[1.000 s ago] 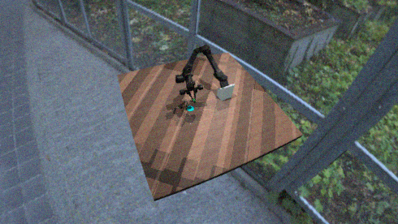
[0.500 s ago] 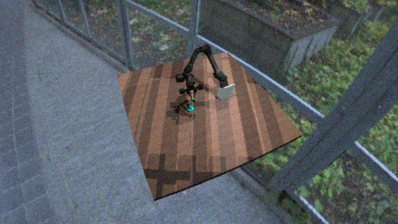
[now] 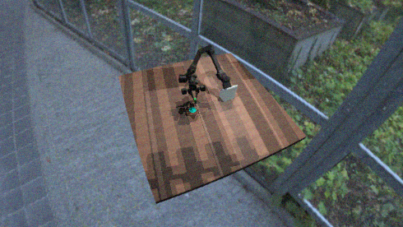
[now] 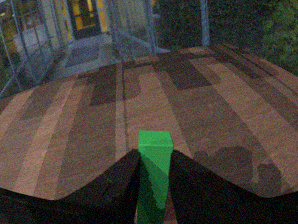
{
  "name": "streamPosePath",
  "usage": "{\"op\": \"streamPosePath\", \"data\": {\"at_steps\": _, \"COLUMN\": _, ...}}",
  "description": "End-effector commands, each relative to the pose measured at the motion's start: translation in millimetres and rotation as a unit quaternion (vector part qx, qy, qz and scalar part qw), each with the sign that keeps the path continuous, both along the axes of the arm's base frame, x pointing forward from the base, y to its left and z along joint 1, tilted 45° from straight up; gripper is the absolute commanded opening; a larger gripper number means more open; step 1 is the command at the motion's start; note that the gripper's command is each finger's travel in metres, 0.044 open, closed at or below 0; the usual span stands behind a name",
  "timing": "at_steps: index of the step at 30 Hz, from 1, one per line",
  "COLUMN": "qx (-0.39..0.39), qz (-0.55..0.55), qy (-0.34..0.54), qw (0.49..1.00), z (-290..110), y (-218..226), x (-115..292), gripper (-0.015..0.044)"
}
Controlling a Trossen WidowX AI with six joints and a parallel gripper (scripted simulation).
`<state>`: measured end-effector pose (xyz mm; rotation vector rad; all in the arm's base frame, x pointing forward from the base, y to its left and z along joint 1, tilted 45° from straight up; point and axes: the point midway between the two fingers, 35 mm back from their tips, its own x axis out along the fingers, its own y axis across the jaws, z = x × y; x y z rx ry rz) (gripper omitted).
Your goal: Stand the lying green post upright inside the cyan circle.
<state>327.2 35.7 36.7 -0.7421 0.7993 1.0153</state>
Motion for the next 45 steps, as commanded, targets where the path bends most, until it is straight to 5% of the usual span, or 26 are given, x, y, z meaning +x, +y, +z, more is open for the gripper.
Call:
{"op": "streamPosePath", "data": {"at_steps": 1, "qx": 0.011, "qz": 0.008, "qy": -0.018, "qw": 1.000, "z": 4.0, "y": 0.0, "x": -1.3, "gripper": 0.0023}}
{"op": "streamPosePath", "data": {"at_steps": 45, "qx": 0.070, "qz": 0.049, "qy": -0.128, "qw": 0.988, "z": 25.1, "y": -5.7, "x": -5.2, "gripper": 0.0023}}
